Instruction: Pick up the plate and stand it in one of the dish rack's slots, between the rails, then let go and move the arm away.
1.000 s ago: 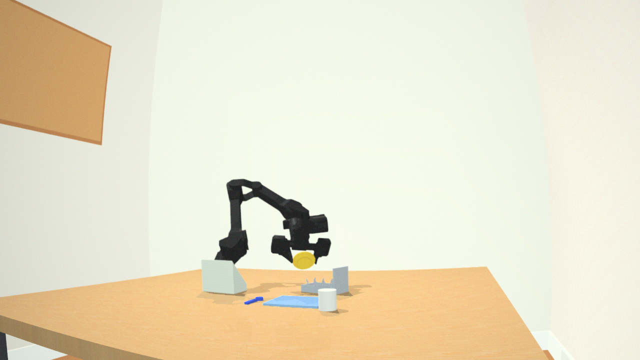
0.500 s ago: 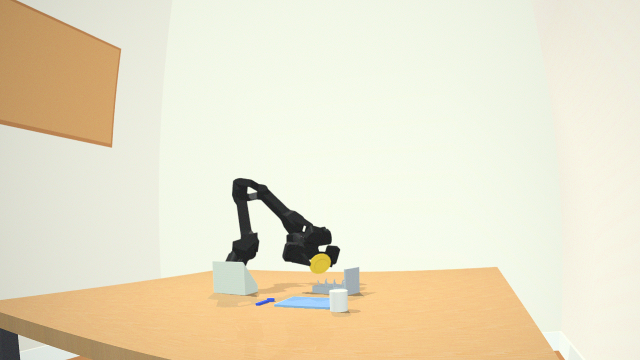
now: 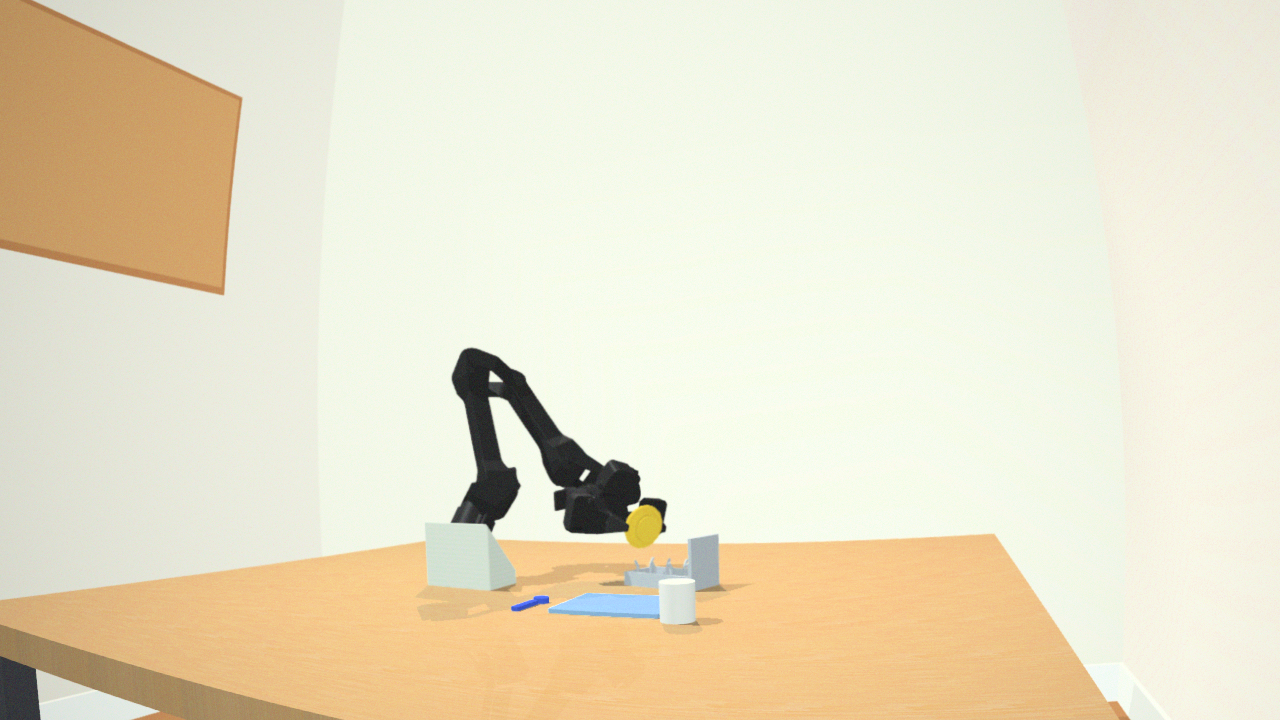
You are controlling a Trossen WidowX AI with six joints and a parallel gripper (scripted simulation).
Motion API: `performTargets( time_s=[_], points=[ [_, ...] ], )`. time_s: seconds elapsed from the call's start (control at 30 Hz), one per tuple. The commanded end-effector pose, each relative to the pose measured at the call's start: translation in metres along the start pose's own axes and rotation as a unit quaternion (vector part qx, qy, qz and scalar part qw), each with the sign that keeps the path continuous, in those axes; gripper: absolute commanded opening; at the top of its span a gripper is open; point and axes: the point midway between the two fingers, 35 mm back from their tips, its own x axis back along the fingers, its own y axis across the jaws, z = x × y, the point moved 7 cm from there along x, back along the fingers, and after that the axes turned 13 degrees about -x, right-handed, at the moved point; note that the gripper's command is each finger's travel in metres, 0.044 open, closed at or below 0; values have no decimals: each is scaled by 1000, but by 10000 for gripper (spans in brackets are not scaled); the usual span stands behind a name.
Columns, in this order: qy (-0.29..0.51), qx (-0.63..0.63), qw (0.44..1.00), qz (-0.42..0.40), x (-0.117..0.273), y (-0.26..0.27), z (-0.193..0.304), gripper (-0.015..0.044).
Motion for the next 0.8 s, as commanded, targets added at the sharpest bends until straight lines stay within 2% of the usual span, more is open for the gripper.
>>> performTargets(
  time_s=[0.0, 0.5, 0.77],
  points=[
    [-18, 1, 999, -27, 5, -3, 3, 0],
    [-82, -35, 987, -131, 28, -21, 13, 0],
    [-85, -37, 986, -135, 29, -22, 14, 0]
  ],
)
